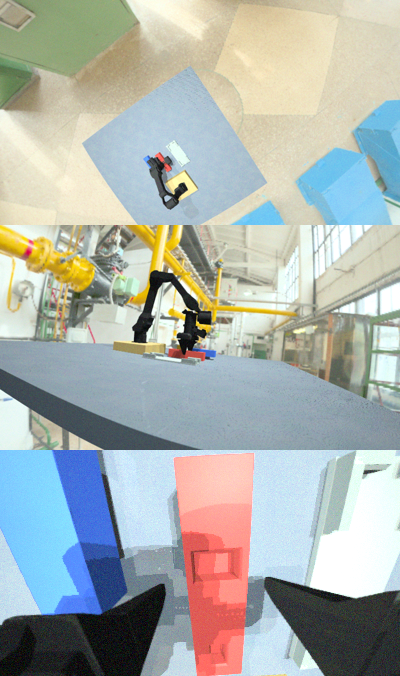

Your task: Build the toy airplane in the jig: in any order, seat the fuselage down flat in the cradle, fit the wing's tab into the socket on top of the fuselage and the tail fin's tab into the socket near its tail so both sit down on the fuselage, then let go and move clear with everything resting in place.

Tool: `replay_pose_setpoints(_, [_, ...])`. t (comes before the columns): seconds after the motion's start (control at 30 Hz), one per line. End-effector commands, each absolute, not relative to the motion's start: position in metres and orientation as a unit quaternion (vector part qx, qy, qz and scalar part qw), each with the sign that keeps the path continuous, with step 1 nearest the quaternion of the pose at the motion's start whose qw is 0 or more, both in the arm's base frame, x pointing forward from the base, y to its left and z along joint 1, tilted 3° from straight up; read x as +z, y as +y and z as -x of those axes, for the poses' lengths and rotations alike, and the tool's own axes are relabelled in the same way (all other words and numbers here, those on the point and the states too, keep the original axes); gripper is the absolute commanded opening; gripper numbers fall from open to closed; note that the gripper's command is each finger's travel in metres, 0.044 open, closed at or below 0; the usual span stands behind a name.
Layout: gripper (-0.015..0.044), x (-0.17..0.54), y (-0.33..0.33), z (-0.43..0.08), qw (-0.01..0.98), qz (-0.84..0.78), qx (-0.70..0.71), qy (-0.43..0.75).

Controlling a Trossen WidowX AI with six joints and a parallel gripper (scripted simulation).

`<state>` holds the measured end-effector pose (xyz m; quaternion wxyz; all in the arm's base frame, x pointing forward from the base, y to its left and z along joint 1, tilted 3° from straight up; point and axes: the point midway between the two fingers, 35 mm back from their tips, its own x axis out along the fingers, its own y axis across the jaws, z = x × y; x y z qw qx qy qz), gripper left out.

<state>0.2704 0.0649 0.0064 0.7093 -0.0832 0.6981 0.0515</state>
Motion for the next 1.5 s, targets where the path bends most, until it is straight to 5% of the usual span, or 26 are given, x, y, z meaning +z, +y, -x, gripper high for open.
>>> replay_pose_setpoints(0.0, [0.044,0.0,0.065,-0.27,0.709,0.083,0.053,0.698])
replay_pose_setpoints(0.27, [0.044,-0.01,0.064,-0.269,0.709,0.083,0.053,0.698])
replay_pose_setpoints(0.57, [0.0204,-0.01,0.064,-0.269,0.709,0.083,0.053,0.698])
replay_pose_setpoints(0.8, [0.0157,-0.01,0.064,-0.269,0.709,0.083,0.053,0.698])
replay_pose_setpoints(1.0, [0.0,0.0,0.065,-0.272,0.709,0.083,0.053,0.698])
replay_pose_setpoints(1.47, [0.0,0.042,0.069,-0.277,0.709,0.083,0.054,0.698])
